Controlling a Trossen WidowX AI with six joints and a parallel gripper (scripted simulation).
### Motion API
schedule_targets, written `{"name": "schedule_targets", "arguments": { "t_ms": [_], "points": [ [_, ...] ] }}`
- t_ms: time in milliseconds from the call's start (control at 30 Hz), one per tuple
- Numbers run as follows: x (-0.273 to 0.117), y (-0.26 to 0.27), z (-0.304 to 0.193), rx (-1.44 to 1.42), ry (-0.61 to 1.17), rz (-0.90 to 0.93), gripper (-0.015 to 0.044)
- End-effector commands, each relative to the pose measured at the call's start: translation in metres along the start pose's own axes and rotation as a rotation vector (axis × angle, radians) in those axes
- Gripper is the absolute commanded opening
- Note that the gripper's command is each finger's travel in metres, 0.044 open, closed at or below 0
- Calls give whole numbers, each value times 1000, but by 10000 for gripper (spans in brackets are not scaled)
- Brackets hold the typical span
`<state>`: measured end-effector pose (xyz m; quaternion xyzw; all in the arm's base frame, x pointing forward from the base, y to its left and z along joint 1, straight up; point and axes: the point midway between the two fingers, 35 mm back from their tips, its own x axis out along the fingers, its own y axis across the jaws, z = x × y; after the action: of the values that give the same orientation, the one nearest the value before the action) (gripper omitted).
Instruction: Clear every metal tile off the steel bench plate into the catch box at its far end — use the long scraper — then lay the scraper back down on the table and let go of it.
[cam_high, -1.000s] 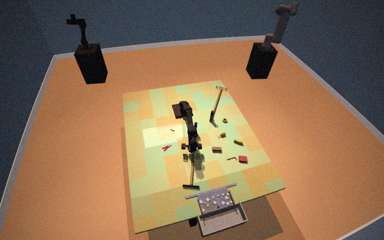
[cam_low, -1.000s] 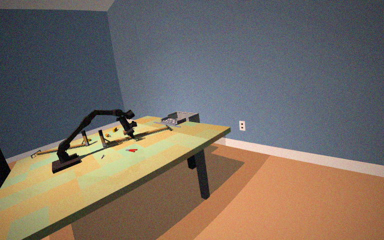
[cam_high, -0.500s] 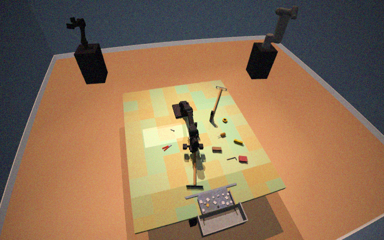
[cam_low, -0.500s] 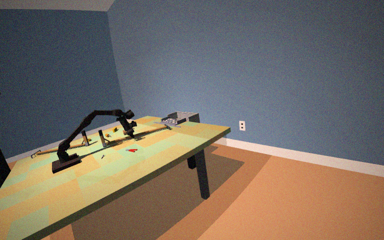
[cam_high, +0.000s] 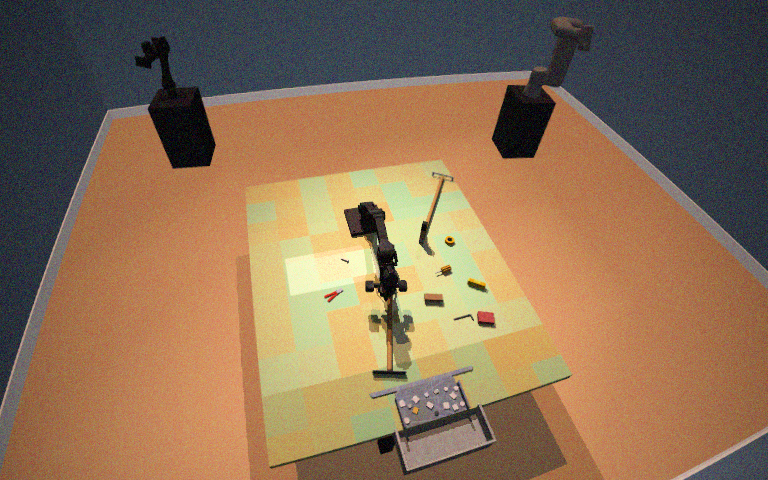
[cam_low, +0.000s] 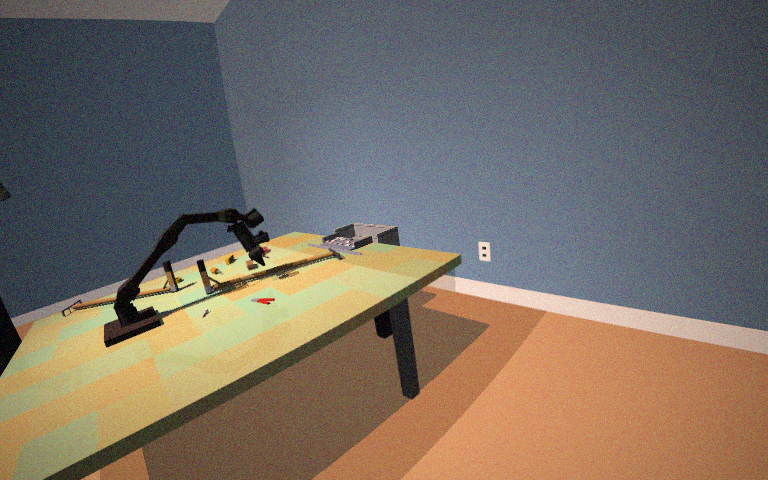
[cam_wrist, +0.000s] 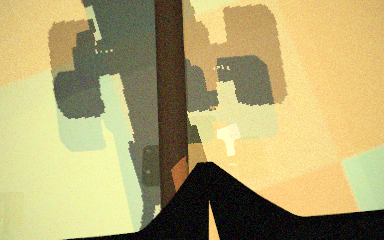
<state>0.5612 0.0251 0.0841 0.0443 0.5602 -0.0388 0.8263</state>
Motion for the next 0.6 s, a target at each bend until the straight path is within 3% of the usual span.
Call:
{"name": "schedule_targets", "arguments": {
  "t_ms": [0, 400, 567],
  "points": [
    [-10, 0, 3, -2, -13, 2, 0],
    [-62, -34, 23, -3, -96, 8, 0],
    [-65, -36, 24, -3, -102, 8, 0]
  ]
}}
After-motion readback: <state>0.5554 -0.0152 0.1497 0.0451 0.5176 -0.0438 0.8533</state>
